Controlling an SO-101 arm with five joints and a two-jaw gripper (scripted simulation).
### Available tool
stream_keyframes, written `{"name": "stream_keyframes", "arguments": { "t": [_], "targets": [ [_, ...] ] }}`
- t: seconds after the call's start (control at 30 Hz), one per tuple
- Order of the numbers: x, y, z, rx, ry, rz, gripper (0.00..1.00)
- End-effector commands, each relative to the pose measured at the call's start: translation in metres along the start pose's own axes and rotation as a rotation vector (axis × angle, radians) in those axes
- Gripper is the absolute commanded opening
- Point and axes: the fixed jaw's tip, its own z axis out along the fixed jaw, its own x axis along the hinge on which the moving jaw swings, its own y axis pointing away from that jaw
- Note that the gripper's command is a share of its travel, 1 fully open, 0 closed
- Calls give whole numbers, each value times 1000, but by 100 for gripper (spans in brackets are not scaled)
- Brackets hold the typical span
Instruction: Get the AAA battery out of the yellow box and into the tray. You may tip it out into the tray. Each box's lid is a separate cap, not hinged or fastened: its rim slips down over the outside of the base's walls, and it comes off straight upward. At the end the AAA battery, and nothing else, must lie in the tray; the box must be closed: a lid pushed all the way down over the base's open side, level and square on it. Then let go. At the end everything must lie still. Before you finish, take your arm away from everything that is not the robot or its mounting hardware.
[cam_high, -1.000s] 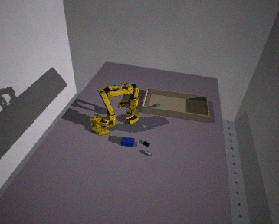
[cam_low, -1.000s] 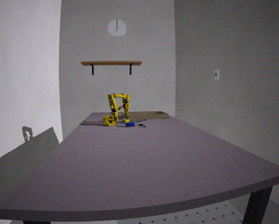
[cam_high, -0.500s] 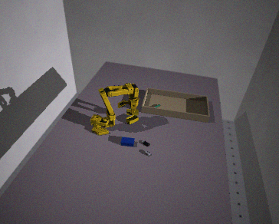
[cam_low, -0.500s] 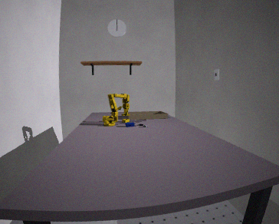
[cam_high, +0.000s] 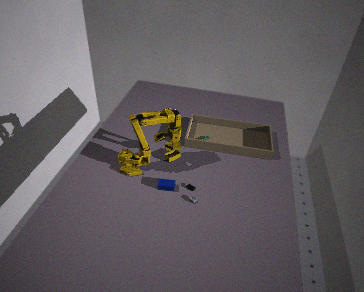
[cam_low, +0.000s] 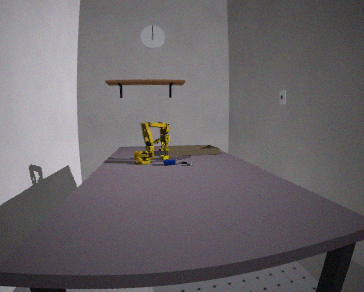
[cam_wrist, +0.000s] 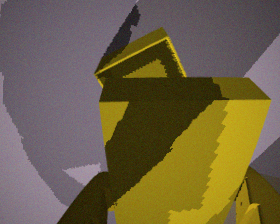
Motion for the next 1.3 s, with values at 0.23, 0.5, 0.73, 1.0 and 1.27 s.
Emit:
{"name": "stream_keyframes", "arguments": {
  "t": [0.23, 0.5, 0.73, 1.0, 1.27],
  "targets": [
    [6, 0, -5, 11, 38, -17, 21],
    [6, 0, -5, 11, 38, -17, 21],
    [6, 0, -5, 11, 38, -17, 21],
    [7, 0, -5, 11, 38, -17, 21],
    [7, -1, -2, 11, 38, -17, 21]
  ]
}}
